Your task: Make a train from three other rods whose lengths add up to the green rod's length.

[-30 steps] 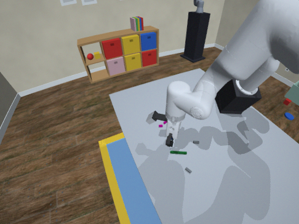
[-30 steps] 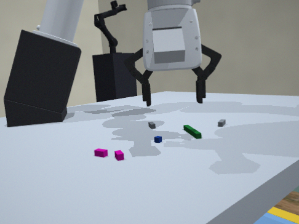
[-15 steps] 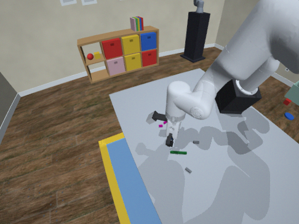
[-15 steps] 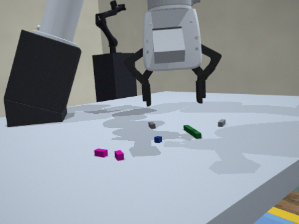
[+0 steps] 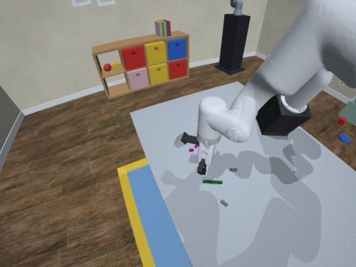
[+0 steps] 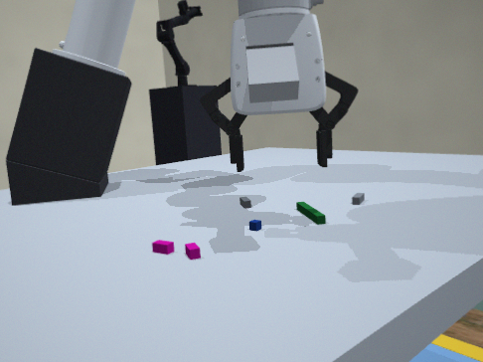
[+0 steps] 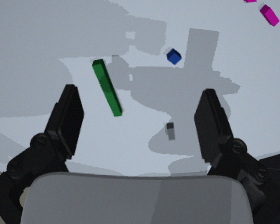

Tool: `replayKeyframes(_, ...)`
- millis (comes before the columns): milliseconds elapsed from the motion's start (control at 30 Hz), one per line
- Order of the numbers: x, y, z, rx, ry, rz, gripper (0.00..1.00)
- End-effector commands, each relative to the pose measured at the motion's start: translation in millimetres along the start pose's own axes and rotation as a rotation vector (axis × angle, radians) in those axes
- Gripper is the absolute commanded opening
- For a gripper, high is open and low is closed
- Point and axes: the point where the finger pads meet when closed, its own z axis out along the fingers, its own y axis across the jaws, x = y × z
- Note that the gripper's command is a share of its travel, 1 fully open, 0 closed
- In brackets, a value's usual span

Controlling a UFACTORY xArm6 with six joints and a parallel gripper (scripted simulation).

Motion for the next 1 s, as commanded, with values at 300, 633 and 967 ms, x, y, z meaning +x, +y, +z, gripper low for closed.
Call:
replayKeyframes(300, -84, -27, -38, 0.004, 0.003, -0.001, 1.0)
replayKeyframes(633, -84, -27, -38, 0.004, 0.003, -0.001, 1.0)
replayKeyframes(967, -84, -27, -38, 0.004, 0.003, -0.001, 1.0)
